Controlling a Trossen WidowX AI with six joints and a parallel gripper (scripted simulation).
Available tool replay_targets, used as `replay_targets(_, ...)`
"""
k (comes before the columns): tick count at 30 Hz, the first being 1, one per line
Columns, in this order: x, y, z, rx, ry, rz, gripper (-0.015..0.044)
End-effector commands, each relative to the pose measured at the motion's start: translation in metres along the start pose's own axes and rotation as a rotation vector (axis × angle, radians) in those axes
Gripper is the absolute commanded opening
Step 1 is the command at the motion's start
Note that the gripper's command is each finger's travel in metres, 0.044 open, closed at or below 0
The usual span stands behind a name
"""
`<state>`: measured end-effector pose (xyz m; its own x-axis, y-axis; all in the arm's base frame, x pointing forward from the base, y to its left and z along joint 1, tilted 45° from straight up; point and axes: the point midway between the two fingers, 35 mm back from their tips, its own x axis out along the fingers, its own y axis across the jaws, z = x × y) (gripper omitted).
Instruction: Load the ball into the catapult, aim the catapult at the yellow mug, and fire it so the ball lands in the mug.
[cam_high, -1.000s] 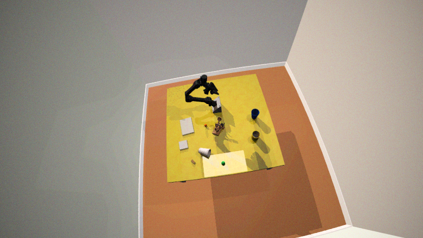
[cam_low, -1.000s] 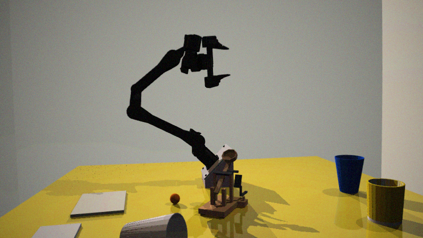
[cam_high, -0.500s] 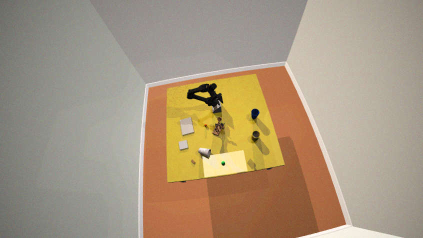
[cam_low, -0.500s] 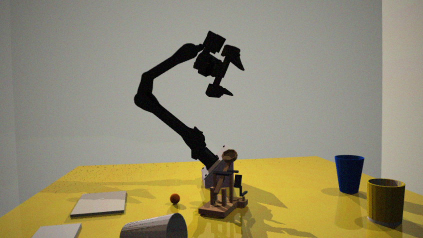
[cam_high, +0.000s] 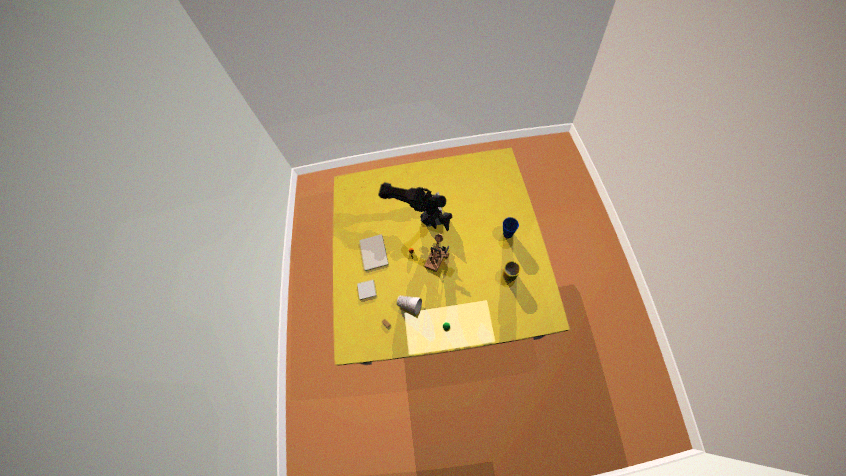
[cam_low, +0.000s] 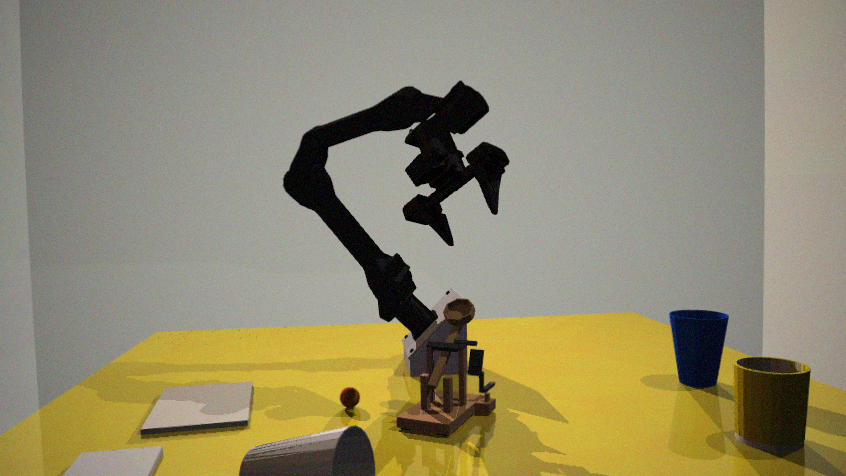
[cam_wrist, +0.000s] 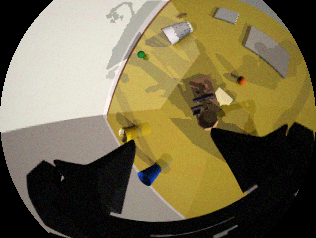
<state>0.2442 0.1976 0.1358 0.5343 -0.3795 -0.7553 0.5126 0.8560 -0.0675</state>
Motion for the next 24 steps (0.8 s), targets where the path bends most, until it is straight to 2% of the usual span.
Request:
replay_targets(1,0.026,-0.010,0.009,-0.030,0.030,-0.109,0.0440)
replay_targets(17,0.111,-0.065,0.029,-0.188,0.235,-0.504,0.0440)
replay_targets(23,0.118,-0.071,0.030,-0.204,0.262,-0.537,0.0440)
replay_targets(24,0.118,-0.071,0.030,-0.204,0.262,-0.537,0.0414)
